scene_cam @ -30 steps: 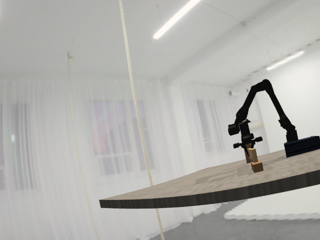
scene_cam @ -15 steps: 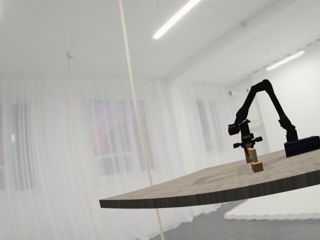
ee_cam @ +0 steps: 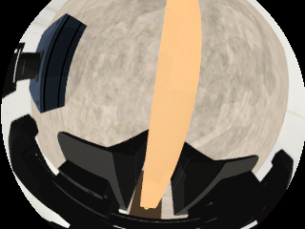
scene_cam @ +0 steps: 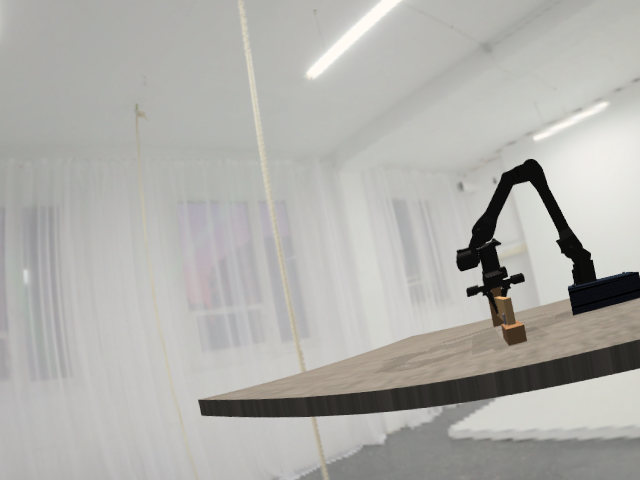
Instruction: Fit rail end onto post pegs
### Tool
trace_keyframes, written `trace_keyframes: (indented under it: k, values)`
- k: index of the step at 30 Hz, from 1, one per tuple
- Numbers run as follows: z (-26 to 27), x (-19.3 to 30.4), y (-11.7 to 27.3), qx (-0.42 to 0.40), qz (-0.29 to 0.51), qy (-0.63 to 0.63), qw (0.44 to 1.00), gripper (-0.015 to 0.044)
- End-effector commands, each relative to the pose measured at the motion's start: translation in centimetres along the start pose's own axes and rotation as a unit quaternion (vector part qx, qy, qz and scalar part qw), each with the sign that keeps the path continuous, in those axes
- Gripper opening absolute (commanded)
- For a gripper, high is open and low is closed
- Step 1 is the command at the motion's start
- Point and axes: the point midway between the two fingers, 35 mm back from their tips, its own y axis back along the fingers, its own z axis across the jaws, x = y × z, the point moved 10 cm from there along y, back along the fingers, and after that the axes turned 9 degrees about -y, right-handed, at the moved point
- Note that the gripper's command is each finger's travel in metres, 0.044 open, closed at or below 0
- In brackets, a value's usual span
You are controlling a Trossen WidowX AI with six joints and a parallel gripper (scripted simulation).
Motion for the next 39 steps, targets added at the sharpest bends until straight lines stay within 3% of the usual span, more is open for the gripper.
trace_keyframes:
  k: [1,39]
  values:
    - [-0.1,0.2,0.1,0.002,0.002,0.001,1.0,0.0]
    - [-0.3,1.4,0.1,0.002,0.003,0.001,1.0,0.0]
